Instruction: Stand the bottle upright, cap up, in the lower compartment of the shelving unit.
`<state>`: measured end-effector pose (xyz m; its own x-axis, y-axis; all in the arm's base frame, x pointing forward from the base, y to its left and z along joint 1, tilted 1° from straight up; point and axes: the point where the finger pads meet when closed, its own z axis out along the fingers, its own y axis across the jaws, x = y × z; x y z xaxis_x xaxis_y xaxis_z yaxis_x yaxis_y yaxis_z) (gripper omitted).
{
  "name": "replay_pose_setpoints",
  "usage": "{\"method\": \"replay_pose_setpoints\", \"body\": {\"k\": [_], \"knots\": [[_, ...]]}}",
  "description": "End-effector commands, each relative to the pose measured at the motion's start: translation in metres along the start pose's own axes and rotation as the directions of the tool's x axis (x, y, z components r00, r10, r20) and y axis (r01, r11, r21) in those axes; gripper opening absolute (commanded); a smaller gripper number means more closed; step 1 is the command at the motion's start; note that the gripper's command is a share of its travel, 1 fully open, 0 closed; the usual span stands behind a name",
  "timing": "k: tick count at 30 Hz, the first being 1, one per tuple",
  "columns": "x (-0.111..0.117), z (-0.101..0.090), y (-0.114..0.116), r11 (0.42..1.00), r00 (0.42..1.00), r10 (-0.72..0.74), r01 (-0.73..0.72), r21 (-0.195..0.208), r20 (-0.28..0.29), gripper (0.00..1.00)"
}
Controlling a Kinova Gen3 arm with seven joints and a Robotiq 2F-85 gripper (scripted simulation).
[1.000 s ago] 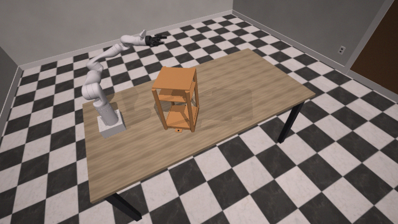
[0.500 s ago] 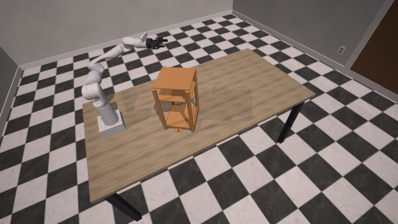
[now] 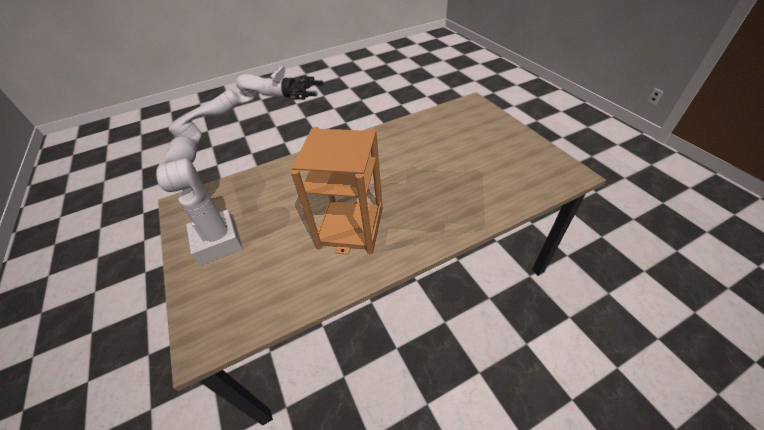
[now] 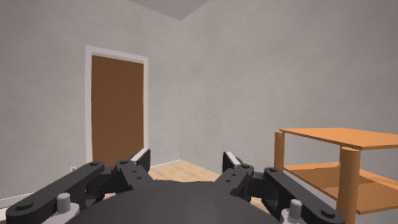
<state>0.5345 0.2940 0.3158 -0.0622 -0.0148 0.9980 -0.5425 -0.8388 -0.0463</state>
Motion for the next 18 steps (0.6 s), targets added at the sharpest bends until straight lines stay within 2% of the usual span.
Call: {"method": "replay_pose_setpoints", "body": {"k": [1,4,5,10,11,16,17,18], "knots": [[-0.004,0.002,0.003,1.000,1.000,-0.006,0.006,-0.009,-0.001,0.82],[-0.004,0.002,0.003,1.000,1.000,-0.006,0.006,-0.009,-0.001,0.82],[-0.012,0.004,0.010,1.000,1.000,-0.009,0.009,-0.029,0.002,0.82],[-0.012,0.004,0.010,1.000,1.000,-0.009,0.009,-0.029,0.002,0.82],[-0.019,0.007,0.016,0.999,1.000,-0.012,0.013,-0.048,0.005,0.82],[-0.019,0.007,0.016,0.999,1.000,-0.012,0.013,-0.048,0.005,0.82],[-0.026,0.008,0.023,0.998,1.000,-0.016,0.016,-0.066,0.008,0.82],[-0.026,0.008,0.023,0.998,1.000,-0.016,0.016,-0.066,0.008,0.82]]}}
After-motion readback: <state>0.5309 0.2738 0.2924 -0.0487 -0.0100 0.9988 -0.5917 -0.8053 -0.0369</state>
